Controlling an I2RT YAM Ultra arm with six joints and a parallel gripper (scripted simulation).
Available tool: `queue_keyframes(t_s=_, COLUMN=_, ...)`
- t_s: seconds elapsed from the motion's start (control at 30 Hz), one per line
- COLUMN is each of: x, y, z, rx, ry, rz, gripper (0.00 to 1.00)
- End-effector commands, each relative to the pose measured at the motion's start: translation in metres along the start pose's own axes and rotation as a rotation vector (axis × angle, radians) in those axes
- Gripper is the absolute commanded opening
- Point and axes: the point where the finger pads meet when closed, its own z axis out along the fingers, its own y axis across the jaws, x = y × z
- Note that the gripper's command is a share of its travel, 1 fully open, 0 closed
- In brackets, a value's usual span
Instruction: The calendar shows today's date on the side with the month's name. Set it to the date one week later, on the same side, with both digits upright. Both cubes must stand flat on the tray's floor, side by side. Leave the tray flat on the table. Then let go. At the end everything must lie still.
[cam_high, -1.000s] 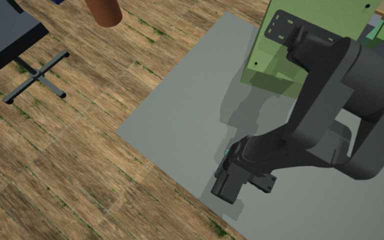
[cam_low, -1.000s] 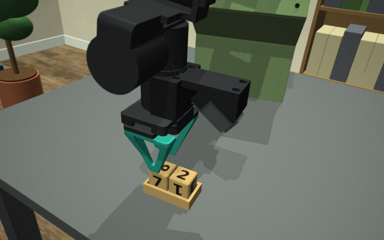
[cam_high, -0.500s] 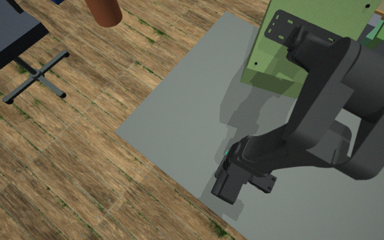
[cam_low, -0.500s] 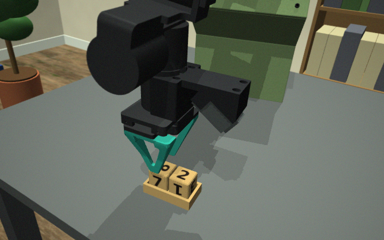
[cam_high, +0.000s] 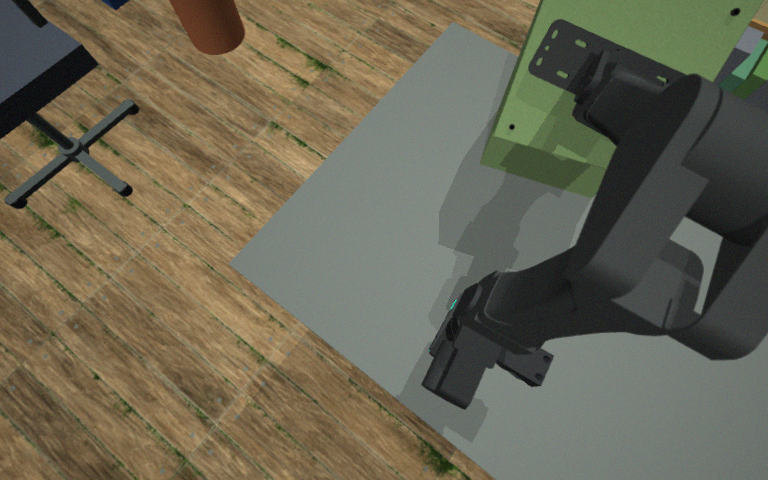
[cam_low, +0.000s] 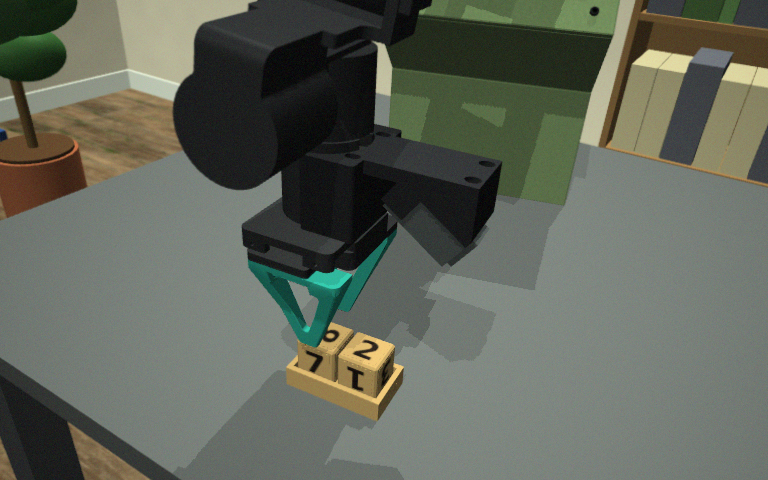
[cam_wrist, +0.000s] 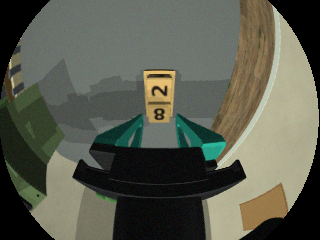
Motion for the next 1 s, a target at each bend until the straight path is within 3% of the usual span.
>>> queue_keyframes(t_s=0.0, x=-0.0004, y=-0.003, z=-0.0016, rx=0.008, ry=-0.001, rz=0.0, gripper=0.47)
queue_keyframes(t_s=0.97, x=-0.0004, y=-0.003, z=0.001, rx=0.008, ry=-0.001, rz=0.0, gripper=0.47)
